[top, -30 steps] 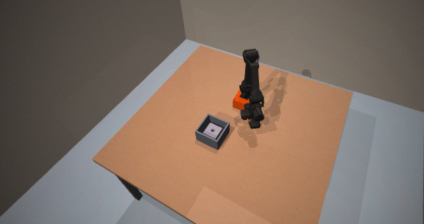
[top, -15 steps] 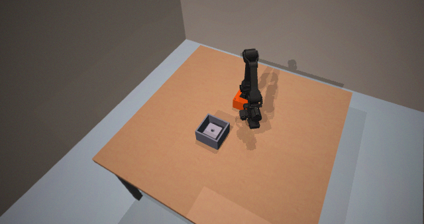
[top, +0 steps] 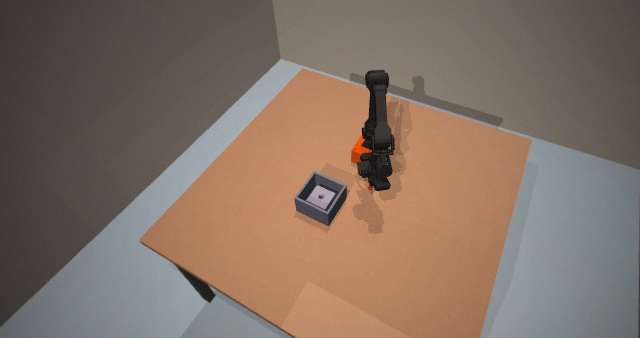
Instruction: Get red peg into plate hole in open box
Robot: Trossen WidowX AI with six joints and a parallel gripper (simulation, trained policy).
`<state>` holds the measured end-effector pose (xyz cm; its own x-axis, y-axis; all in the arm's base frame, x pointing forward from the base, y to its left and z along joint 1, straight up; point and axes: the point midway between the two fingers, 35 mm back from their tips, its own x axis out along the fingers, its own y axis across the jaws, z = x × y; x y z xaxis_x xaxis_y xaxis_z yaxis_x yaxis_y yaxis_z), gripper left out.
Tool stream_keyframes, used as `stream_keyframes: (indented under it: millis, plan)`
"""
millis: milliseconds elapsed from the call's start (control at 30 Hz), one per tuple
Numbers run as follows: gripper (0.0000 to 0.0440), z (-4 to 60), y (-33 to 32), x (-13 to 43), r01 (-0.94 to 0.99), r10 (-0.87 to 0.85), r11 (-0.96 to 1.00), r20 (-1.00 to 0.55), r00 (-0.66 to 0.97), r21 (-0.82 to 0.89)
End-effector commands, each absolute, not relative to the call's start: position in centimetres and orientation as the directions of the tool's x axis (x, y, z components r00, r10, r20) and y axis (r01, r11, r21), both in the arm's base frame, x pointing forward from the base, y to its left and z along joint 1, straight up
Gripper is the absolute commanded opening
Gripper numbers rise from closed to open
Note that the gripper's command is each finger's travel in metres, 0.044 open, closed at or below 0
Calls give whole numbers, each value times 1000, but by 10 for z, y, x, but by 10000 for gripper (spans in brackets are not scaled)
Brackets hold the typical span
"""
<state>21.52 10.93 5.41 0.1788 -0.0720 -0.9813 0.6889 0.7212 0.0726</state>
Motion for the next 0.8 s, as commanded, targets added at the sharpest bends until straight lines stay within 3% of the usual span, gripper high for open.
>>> stream_keyframes:
  millis: [0, 767]
  plan:
    - [0, 69, 104, 226, 684, -84, 725, -974, 209, 84]
    - [0, 114, 34, 294, 767, -153, 631, -950, 271, 117]
